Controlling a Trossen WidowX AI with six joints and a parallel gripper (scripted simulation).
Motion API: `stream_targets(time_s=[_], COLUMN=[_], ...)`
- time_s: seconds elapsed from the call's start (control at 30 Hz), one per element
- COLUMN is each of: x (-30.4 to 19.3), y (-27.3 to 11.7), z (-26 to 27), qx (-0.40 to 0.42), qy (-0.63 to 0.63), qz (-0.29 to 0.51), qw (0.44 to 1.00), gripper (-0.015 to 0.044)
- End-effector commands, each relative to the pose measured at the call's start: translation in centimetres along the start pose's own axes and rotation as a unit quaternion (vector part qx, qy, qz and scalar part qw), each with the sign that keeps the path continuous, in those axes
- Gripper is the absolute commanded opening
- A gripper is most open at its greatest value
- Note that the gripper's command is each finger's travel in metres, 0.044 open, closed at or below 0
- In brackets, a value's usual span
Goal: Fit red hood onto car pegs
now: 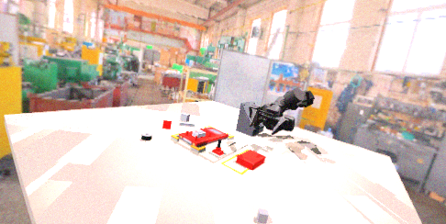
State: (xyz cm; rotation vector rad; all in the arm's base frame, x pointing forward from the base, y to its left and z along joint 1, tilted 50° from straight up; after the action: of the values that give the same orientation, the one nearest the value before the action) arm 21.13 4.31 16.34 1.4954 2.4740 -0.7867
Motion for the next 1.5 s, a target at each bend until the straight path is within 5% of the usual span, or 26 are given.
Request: stream_targets(time_s=[0.0, 0.2, 0.4, 0.6, 0.87, 1.23, 1.47], x=[0.0, 0.0, -0.3, -0.7, -1.4, -3.5, -3.7], y=[0.1, 0.1, 0.8, 2.1, 4.1, 7.7, 8.0], z=[0.2, 0.2, -0.2, -0.5, -0.9, -1.2, -1.3], qx=[0.003, 0.003, 0.052, 0.148, 0.322, 0.484, 0.489], qy=[0.003, 0.003, 0.132, 0.358, 0.696, 0.87, 0.867], qz=[0.0, 0.0, -0.036, -0.078, -0.076, 0.084, 0.097], qw=[1.0, 1.0, 0.989, 0.918, 0.637, 0.041, 0.003], gripper=[0.044, 0.0282, 0.044, 0.044, 0.044, 0.044, 0.044])
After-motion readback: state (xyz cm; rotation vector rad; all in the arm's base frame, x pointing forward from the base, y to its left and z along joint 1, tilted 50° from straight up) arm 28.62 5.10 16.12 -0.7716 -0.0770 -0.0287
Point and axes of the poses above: the point midway between the two fingers, 35 mm back from their tips, its own y axis out along the fingers, its own z axis across the jaws, x = y × z, the point moved 3 cm from there along -y, back along the fingers, and after that the axes turned 11 degrees about y, right-handed, at the moved point
